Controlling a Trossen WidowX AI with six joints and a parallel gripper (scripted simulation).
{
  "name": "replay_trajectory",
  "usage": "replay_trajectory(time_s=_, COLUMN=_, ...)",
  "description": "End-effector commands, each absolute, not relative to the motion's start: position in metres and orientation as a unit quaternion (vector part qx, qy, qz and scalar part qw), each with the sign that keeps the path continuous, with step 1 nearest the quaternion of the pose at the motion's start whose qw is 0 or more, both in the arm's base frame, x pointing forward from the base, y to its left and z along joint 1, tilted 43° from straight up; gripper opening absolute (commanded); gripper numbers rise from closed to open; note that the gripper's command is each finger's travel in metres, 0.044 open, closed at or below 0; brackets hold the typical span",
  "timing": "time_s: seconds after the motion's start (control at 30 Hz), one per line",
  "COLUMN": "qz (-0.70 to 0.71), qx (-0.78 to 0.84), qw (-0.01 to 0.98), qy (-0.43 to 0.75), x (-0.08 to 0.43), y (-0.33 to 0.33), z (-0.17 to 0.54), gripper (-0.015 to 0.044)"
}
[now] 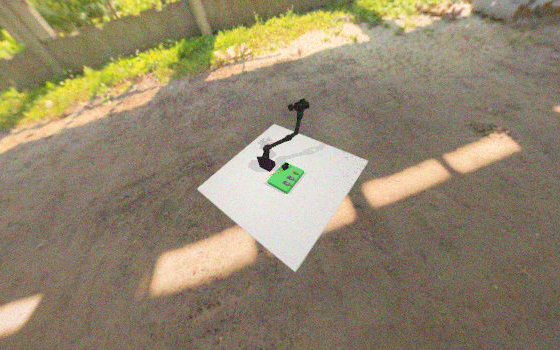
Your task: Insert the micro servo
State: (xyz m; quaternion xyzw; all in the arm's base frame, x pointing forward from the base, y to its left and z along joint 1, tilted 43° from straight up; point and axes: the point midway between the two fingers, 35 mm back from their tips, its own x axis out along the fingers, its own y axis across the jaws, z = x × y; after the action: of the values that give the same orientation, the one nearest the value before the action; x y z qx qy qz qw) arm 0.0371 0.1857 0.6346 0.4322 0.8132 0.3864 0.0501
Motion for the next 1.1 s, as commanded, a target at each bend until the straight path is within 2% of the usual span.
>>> replay_trajectory(time_s=0.0, qz=0.387, qx=0.431, qw=0.049, qy=0.814, x=0.036, y=0.185, z=0.635, gripper=0.0426)
replay_trajectory(time_s=0.2, qz=0.414, qx=0.406, qw=0.038, qy=0.814, x=0.016, y=0.175, z=0.639, gripper=0.0440)
replay_trajectory(time_s=0.5, qz=0.494, qx=0.317, qw=0.002, qy=0.809, x=-0.048, y=0.133, z=0.646, gripper=0.0440)
replay_trajectory(time_s=0.8, qz=0.546, qx=0.266, qw=-0.033, qy=0.794, x=-0.076, y=0.103, z=0.648, gripper=0.0440)
replay_trajectory(time_s=1.07, qz=0.607, qx=0.172, qw=-0.075, qy=0.773, x=-0.121, y=0.046, z=0.640, gripper=0.0440)
